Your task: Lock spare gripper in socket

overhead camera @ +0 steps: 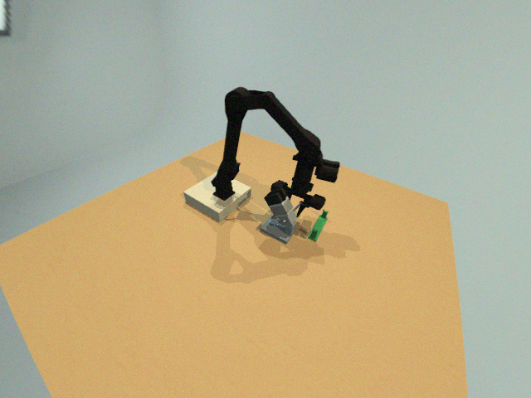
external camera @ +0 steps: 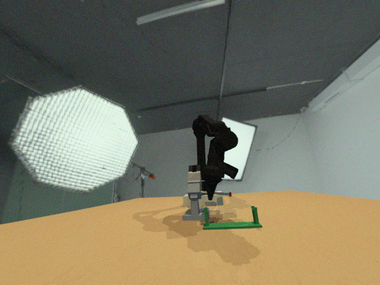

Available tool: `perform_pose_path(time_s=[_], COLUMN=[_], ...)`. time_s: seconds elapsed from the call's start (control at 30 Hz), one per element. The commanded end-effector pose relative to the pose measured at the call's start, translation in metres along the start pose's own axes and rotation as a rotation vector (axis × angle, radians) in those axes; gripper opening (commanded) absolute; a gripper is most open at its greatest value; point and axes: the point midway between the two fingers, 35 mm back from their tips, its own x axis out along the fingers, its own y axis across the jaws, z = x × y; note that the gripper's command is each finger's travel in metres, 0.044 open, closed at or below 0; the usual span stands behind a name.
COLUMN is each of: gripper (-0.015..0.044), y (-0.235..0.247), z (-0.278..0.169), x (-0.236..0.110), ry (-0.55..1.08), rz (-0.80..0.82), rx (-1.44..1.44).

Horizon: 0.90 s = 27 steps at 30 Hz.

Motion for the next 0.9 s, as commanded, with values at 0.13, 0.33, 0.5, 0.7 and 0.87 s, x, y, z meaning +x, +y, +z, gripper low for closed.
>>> perform_pose_path(time_s=[0.13, 0.33, 0.5, 0.7, 0.87], gripper=[0.0200, 0.0200, 0.0200, 0.0200, 0.0200], y=[0.000, 0.002, 0.003, 0.004, 0.005], z=[0.008, 0.014, 0.018, 0.024, 0.028], x=[-0.018, -0.030, -0.040, -0.052, -0.063], ry=[0.000, 0.004, 0.007, 0.011, 0.014], rz=[0.002, 0.009, 0.014, 0.019, 0.022], rx=[-0.003, -0.008, -0.012, -0.017, -0.021])
